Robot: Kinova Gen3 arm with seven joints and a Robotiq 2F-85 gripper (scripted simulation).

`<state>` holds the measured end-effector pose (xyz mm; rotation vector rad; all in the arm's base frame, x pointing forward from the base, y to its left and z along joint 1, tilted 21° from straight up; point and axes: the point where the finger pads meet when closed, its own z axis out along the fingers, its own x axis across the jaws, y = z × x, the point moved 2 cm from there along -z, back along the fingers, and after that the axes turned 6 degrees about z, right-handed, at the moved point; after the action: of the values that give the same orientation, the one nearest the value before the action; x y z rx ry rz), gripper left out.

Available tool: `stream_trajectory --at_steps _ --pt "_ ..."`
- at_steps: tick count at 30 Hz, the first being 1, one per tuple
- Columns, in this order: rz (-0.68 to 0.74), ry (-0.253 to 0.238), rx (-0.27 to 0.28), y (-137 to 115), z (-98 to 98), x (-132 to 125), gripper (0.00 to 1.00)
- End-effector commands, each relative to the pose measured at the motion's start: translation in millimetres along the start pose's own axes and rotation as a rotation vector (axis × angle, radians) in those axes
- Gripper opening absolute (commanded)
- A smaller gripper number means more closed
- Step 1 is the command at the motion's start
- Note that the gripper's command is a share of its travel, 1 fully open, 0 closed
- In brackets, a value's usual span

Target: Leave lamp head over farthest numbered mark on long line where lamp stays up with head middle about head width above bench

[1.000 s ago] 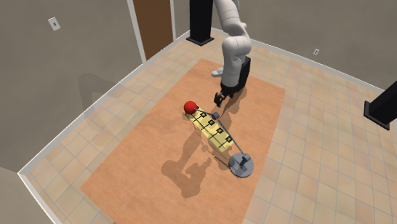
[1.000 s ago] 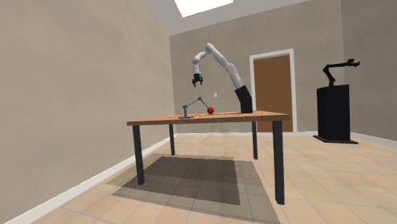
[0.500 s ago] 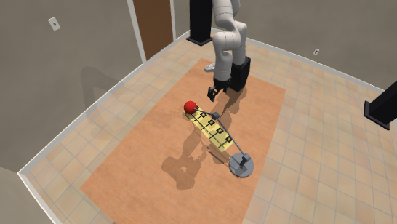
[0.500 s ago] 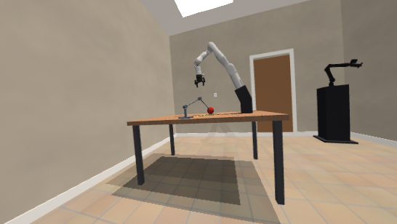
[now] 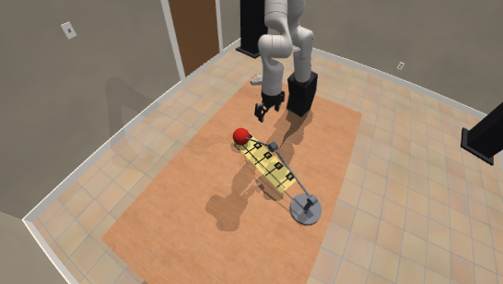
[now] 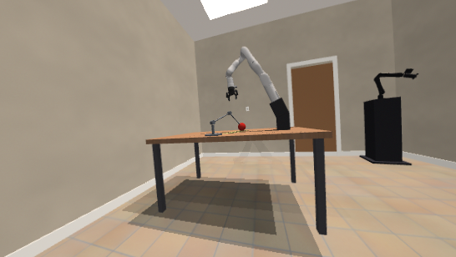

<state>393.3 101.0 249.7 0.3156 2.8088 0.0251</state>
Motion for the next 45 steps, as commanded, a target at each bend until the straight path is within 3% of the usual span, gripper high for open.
stream_trajectory --at_steps 1,30,45 --pt "0.011 -0.006 0.003 -12.8 -1.4 -3.1 1.00" --pt "-0.011 0.003 -0.002 -111.6 3.8 -11.3 1.00" --pt "-0.021 0.004 -0.004 -134.3 -4.6 -16.8 1.00"
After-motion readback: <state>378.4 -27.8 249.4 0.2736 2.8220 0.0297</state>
